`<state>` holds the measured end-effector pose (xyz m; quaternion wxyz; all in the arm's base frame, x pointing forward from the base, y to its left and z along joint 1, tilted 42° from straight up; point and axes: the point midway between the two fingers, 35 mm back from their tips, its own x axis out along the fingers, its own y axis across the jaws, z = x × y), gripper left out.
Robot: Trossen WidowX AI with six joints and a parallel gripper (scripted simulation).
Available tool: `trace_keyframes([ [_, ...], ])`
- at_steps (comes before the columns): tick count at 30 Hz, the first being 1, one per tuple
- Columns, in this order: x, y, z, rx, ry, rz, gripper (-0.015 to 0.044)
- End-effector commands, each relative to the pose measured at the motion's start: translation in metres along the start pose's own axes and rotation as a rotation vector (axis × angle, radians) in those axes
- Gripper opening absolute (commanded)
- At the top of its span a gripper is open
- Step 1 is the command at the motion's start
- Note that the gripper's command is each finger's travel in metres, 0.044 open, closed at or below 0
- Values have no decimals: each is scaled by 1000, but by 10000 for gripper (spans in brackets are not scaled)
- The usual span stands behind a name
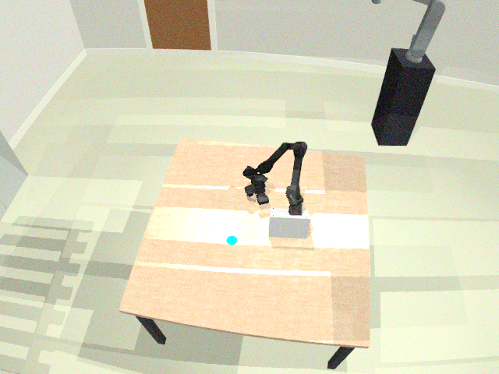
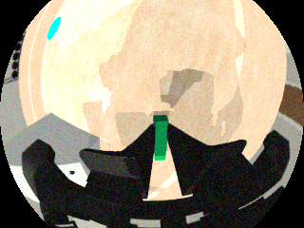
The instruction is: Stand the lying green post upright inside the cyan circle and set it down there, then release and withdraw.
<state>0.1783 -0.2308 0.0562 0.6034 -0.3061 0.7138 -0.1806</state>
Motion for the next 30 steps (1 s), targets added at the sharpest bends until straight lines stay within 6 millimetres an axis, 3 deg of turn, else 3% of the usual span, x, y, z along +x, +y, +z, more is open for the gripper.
trace_keyframes([
  [1,-12,-5,3,14,-6,-11,23],
  [30,-104,-3,-1,12,-6,-13,23],
])
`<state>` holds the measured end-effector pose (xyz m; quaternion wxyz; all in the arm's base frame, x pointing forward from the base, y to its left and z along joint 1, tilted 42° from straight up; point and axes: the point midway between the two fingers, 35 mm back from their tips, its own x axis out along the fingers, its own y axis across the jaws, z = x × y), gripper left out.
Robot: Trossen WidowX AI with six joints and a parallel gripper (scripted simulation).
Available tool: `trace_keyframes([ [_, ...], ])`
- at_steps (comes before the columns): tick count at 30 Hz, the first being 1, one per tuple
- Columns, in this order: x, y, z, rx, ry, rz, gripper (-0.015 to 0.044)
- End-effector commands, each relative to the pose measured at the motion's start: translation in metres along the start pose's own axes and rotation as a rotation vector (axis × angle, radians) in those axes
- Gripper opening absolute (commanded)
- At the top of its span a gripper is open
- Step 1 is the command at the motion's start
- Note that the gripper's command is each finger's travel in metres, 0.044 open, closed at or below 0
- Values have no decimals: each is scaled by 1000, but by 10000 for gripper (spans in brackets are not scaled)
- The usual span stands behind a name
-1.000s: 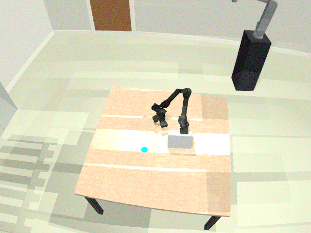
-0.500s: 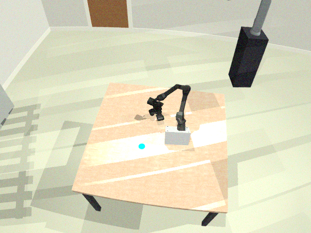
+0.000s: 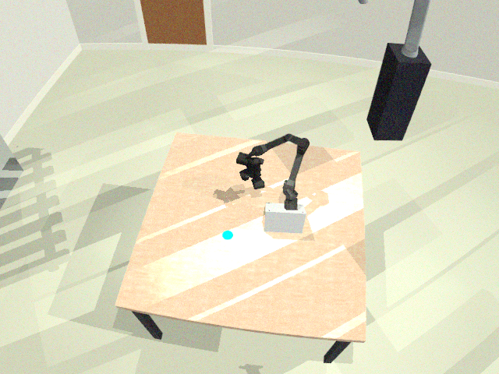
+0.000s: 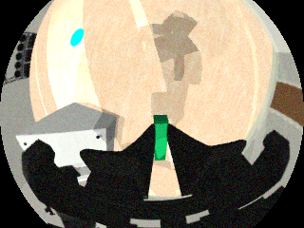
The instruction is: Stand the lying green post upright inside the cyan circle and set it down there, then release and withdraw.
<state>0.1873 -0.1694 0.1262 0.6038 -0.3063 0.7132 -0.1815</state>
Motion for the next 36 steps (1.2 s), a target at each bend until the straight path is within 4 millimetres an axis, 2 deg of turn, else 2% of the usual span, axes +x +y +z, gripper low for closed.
trace_keyframes([
  [1,-13,-3,-3,11,-5,-13,23],
  [8,-16,-1,2,-8,-9,-10,23],
  [36,-28,32,78,-257,-51,31,23],
])
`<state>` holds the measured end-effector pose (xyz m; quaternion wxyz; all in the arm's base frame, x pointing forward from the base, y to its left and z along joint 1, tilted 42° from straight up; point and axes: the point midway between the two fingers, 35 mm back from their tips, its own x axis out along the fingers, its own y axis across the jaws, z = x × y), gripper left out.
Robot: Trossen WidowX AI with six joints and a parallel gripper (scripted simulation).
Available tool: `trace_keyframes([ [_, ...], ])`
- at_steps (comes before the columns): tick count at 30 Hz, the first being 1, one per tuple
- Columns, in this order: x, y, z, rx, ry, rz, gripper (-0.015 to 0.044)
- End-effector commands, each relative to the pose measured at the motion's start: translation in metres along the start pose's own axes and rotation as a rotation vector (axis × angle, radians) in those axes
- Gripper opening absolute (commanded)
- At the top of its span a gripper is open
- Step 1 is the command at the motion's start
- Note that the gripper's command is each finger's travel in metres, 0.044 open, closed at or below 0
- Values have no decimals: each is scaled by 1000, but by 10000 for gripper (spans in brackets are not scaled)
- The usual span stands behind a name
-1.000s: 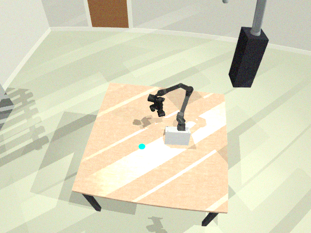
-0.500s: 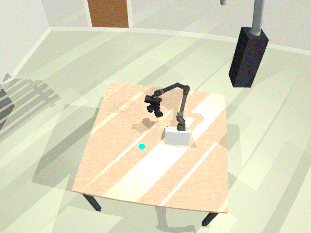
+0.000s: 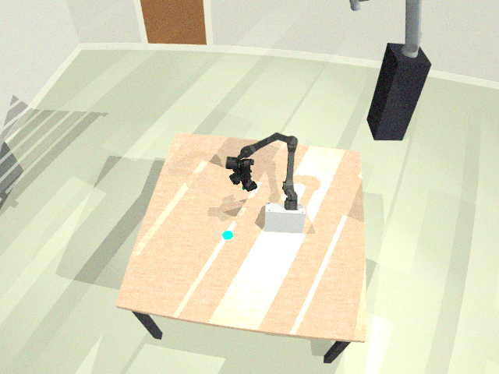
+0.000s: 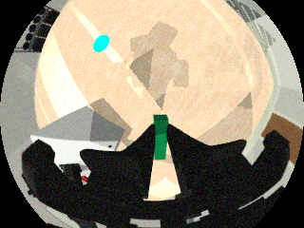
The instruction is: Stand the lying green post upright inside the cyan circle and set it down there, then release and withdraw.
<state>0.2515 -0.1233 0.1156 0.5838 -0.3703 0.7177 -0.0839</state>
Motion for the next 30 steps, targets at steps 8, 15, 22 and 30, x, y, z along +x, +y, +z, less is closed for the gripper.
trace_keyframes([
  [8,-3,13,32,-97,-11,17,23],
  [15,-4,20,50,-140,-10,21,23],
  [22,-5,29,69,-184,-8,23,23],
  [30,-5,41,89,-233,-5,24,23],
])
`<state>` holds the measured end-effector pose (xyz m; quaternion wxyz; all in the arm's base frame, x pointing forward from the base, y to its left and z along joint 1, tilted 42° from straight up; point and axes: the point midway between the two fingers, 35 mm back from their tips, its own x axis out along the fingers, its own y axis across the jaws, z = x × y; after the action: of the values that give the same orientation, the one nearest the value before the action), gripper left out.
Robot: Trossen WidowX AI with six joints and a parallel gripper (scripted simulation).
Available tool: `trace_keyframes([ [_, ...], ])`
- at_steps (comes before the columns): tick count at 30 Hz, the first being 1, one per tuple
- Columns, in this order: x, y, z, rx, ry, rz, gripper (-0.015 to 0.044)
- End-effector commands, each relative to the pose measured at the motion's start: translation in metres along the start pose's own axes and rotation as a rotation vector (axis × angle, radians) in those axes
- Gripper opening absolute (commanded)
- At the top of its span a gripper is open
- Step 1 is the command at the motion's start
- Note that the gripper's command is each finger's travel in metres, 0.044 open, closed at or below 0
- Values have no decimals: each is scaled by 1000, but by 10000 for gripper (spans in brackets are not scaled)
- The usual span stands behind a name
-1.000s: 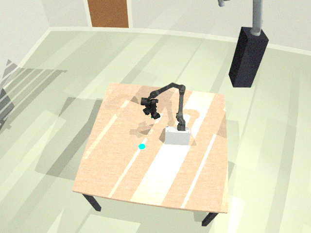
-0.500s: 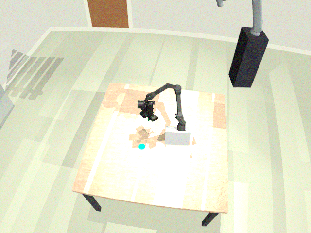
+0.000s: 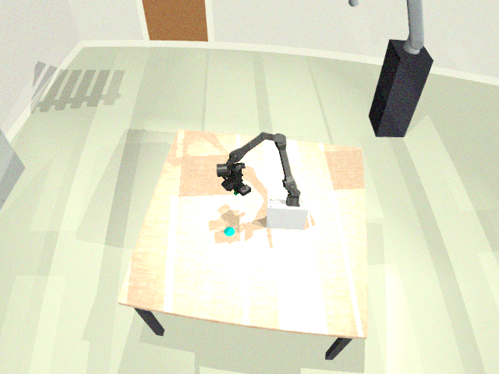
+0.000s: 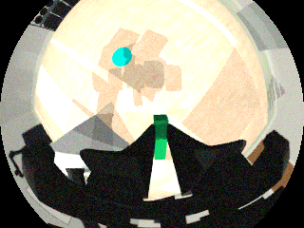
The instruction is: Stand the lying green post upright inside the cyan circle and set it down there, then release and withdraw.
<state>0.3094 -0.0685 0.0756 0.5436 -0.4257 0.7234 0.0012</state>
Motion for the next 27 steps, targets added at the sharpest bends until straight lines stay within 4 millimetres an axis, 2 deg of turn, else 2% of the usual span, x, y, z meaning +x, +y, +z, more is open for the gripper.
trace_keyframes([
  [1,1,4,12,-21,3,7,23],
  [27,4,44,83,-180,24,1,23],
])
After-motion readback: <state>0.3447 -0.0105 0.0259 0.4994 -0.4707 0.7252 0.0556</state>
